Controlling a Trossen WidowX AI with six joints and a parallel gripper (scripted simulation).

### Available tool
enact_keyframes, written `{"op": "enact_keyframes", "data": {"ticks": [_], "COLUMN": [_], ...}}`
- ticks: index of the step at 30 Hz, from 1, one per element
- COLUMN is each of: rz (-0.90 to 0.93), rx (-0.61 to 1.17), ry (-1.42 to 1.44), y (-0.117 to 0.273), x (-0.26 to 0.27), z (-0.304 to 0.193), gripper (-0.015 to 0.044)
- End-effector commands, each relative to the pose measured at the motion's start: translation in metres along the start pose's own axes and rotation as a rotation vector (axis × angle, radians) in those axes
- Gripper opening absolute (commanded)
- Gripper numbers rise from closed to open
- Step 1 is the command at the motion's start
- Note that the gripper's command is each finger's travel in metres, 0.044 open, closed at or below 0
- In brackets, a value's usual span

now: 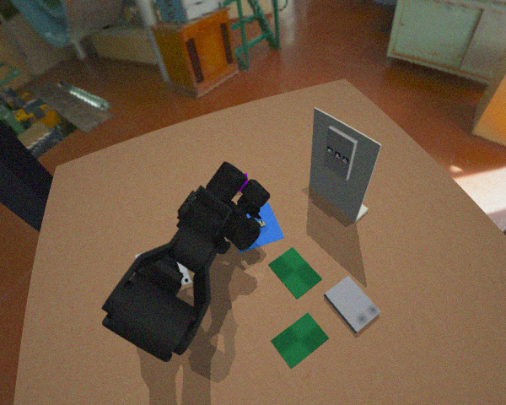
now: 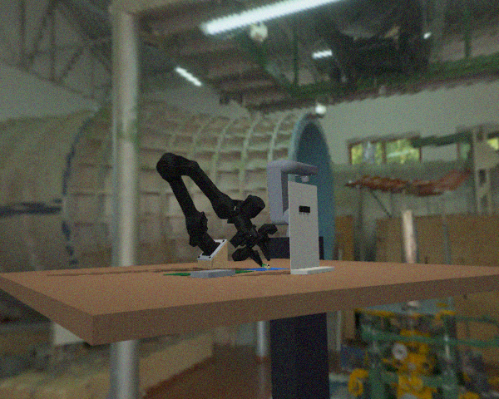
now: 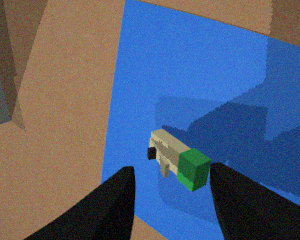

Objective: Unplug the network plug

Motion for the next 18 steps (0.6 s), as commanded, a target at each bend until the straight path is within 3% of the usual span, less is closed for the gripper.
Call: {"op": "enact_keyframes", "data": {"ticks": [1, 18], "rz": [0.005, 0.002], "rx": [0.001, 0.004], "ry": [-0.004, -0.002], "y": [0.003, 0.020], "x": [0.001, 0.001], "z": [-0.001, -0.002], "gripper": [0.0156, 0.0156]}}
Point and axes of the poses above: the point midway between the two fingers, 35 mm back from their tips, its own y axis back along the fingers, its own x axis across the jaws, z = x × y, the point moved 9 cm from there along y, back along the fingers, and after that the axes turned 8 degrees about -y, right-handed, at the moved point
